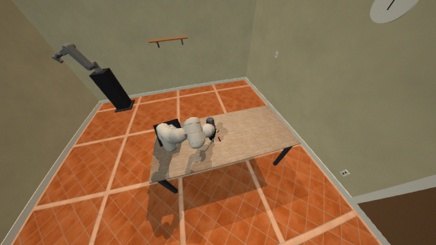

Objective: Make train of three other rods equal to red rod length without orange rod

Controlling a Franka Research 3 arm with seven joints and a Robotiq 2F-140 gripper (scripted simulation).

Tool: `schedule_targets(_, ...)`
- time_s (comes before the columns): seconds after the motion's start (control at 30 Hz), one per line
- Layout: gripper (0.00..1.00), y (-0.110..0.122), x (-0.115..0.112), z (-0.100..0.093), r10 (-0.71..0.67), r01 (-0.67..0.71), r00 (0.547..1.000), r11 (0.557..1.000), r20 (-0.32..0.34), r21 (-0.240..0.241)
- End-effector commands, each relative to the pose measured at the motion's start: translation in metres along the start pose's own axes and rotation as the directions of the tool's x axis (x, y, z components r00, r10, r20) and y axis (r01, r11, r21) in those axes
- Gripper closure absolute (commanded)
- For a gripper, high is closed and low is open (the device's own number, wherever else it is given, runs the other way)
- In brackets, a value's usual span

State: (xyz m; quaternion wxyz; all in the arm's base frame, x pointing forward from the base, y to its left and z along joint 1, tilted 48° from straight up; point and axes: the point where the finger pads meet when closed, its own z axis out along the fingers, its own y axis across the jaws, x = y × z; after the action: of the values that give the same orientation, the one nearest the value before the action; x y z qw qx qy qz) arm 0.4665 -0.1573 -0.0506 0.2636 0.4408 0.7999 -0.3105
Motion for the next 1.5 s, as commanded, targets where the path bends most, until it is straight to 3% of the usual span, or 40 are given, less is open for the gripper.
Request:
schedule_targets(0.0,0.97,0.0,0.0,0.001,0.003,-0.003,1.0,1.0,0.0,0.0)
schedule_targets(0.57,0.85,0.0,0.0,0.001,0.003,-0.003,1.0,1.0,0.0,0.0)
schedule_targets(1.07,0.85,0.0,0.0,-0.002,0.003,-0.003,1.0,1.0,0.0,0.0)
schedule_targets(1.23,0.85,0.0,0.0,-0.017,0.003,-0.003,1.0,1.0,0.0,0.0)
schedule_targets(1.47,0.85,0.0,0.0,-0.054,0.003,-0.003,1.0,1.0,0.0,0.0)
